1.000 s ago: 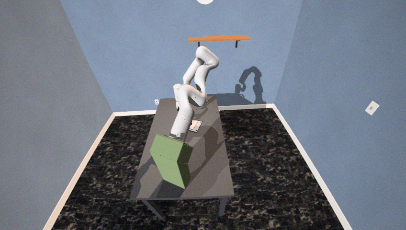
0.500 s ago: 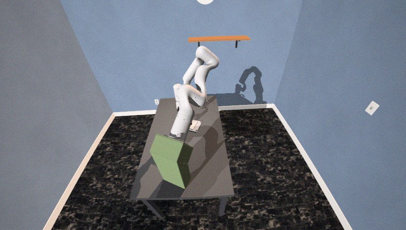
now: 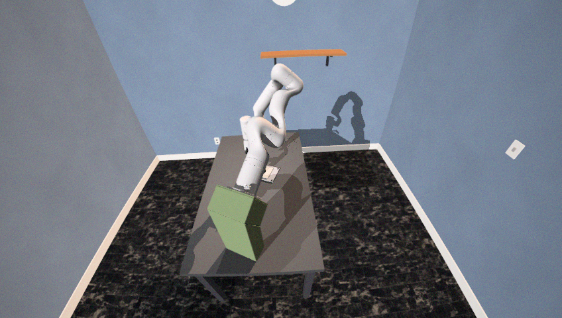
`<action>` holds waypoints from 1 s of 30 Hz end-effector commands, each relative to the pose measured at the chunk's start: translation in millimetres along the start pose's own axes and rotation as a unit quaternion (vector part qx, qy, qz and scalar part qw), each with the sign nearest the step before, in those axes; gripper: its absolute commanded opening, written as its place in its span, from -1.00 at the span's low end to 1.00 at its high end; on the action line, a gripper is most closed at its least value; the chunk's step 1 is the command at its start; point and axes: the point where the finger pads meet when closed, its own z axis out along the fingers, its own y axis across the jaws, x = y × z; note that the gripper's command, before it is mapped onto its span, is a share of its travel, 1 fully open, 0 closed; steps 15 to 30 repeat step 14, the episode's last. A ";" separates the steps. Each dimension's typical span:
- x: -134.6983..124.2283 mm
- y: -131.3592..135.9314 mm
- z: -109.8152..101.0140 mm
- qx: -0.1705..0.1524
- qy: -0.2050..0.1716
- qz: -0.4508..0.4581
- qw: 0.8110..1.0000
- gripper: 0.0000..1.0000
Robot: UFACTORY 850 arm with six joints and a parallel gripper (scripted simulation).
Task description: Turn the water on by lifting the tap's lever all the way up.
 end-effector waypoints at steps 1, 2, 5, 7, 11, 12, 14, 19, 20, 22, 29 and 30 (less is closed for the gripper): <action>-0.2 -0.3 -1.7 0.000 0.000 0.000 1.000 0.50; -0.2 -0.3 -2.6 0.000 0.000 0.000 1.000 0.50; -0.2 -0.3 -6.5 0.000 0.000 0.000 1.000 0.50; -0.2 -0.3 -10.2 0.000 0.000 0.000 1.000 0.50; -0.2 -0.3 -16.9 0.000 0.000 0.000 1.000 0.50; -0.2 -0.3 -16.9 0.000 0.000 0.000 1.000 0.50; -0.2 -0.3 -16.9 0.000 0.000 0.000 1.000 0.50; -0.2 -0.3 -16.9 0.000 0.000 0.000 1.000 0.50; -0.2 -0.3 -16.9 0.000 0.000 0.000 1.000 0.50; -0.2 -0.3 -16.9 0.000 0.000 0.000 1.000 0.50; -0.2 -0.3 -16.9 0.000 0.000 0.000 1.000 0.50; -0.2 -0.3 -16.9 0.000 0.000 0.000 1.000 0.50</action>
